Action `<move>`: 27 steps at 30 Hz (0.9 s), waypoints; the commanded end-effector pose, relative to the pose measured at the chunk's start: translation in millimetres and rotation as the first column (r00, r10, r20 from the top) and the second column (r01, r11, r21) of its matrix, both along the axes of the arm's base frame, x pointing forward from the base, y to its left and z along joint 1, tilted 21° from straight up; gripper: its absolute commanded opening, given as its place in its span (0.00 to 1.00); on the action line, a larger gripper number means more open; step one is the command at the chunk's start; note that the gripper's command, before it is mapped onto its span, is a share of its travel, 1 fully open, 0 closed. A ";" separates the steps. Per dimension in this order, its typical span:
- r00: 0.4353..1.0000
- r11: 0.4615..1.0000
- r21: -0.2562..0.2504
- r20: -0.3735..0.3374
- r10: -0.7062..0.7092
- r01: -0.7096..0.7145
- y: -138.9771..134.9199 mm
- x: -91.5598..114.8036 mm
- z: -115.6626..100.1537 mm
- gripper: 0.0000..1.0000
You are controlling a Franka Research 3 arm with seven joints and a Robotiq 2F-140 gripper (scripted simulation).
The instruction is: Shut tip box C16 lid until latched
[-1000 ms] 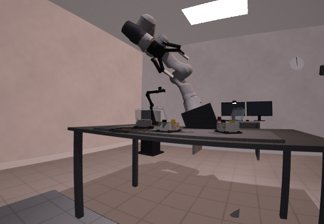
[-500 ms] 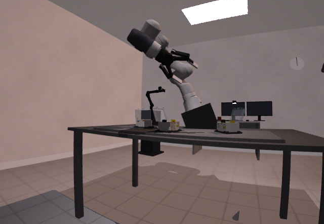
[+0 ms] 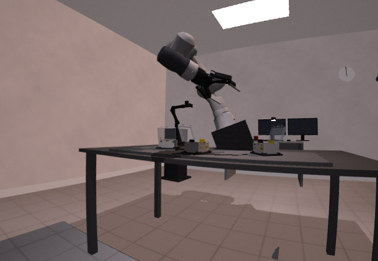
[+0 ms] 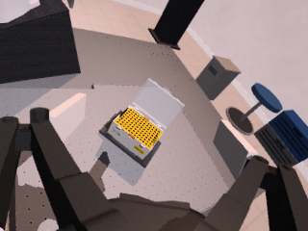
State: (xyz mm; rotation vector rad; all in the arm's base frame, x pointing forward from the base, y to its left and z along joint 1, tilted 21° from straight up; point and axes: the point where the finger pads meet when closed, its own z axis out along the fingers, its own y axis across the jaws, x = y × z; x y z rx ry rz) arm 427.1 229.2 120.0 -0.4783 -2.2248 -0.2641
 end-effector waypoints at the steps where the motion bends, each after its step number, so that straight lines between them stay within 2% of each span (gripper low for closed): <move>1: 0.998 0.997 -0.050 -0.044 -0.054 0.052 6.8 -7.5 -11.3 1.00; 4: 0.988 0.992 -0.095 -0.125 -0.093 0.081 10.0 -17.5 -22.1 1.00; 10: 0.987 0.992 -0.099 -0.131 -0.096 0.083 14.3 -30.8 -36.4 1.00; 15: 0.958 0.978 -0.172 -0.241 -0.154 0.114 18.8 -48.7 -53.3 1.00; 19: 0.958 0.978 -0.172 -0.241 -0.154 0.114 22.4 -63.0 -66.8 1.00; 27: 0.958 0.978 -0.172 -0.241 -0.154 0.114 22.6 -63.8 -67.6 1.00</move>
